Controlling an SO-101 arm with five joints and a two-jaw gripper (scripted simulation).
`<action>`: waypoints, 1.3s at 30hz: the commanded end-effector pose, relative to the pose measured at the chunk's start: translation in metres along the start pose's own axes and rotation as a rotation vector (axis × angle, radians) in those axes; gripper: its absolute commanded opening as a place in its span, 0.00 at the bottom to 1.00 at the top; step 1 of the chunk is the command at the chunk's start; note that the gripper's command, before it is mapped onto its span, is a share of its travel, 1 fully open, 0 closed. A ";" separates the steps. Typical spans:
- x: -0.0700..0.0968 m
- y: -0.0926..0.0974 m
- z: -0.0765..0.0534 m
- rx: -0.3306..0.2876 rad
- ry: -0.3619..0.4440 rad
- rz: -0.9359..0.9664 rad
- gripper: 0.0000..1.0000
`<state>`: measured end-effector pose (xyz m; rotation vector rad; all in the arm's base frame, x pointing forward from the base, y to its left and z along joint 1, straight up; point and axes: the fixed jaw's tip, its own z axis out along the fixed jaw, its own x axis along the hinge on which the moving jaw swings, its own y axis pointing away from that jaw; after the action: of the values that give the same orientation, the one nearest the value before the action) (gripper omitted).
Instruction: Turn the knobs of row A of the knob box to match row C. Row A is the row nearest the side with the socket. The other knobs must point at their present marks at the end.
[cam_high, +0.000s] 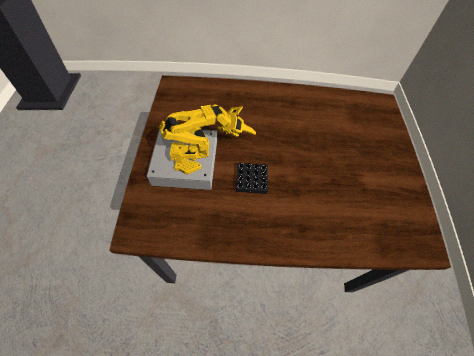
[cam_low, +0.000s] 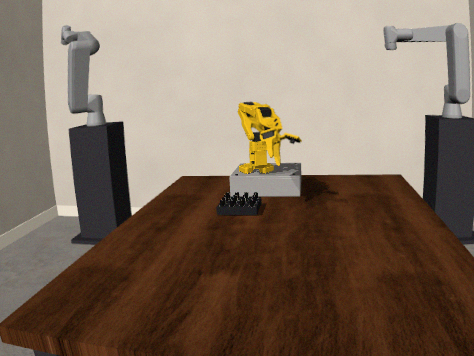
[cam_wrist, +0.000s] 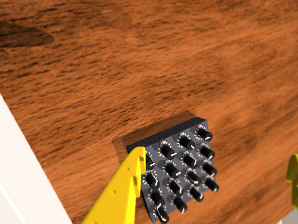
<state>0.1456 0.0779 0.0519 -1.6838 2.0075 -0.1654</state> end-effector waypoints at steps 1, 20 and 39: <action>0.005 0.007 -0.007 -0.050 0.036 0.001 0.40; 0.012 0.008 -0.009 -0.067 0.073 0.085 0.40; 0.058 -0.020 -0.013 0.097 0.198 0.934 0.40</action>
<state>0.1490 0.0263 0.0520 -0.7939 2.5920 -0.1008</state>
